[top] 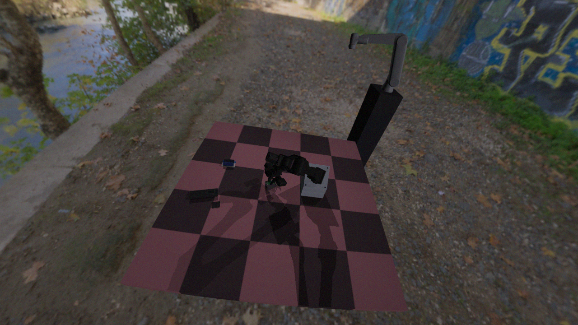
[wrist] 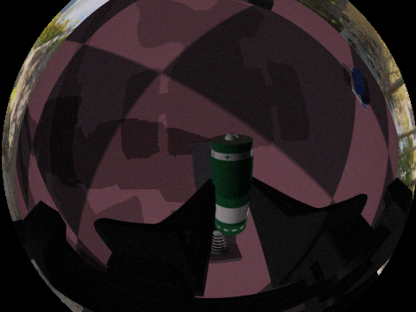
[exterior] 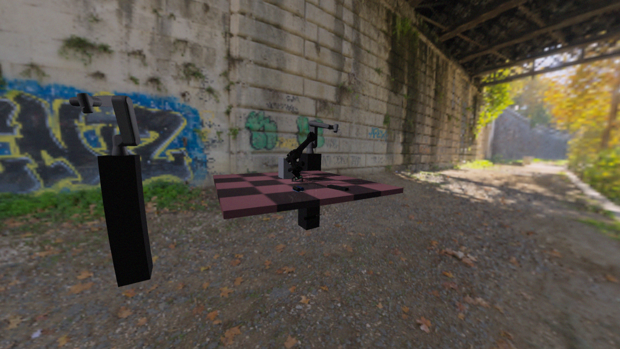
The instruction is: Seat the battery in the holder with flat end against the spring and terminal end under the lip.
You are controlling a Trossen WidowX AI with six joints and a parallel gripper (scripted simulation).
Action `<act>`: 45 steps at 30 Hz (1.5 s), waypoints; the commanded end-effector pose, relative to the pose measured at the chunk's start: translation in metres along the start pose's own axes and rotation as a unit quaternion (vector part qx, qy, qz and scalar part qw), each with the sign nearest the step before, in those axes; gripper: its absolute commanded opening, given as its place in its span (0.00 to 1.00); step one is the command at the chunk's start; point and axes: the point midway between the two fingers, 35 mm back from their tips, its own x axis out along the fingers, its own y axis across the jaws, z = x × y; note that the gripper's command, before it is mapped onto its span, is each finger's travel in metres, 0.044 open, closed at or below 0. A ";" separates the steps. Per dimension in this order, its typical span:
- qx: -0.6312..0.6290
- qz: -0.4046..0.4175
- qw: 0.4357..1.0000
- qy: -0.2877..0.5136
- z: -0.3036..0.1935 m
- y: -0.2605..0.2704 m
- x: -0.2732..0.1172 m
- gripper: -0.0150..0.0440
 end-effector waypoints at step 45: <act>0.011 -0.017 0.998 -0.056 -0.020 0.010 0.000 0.39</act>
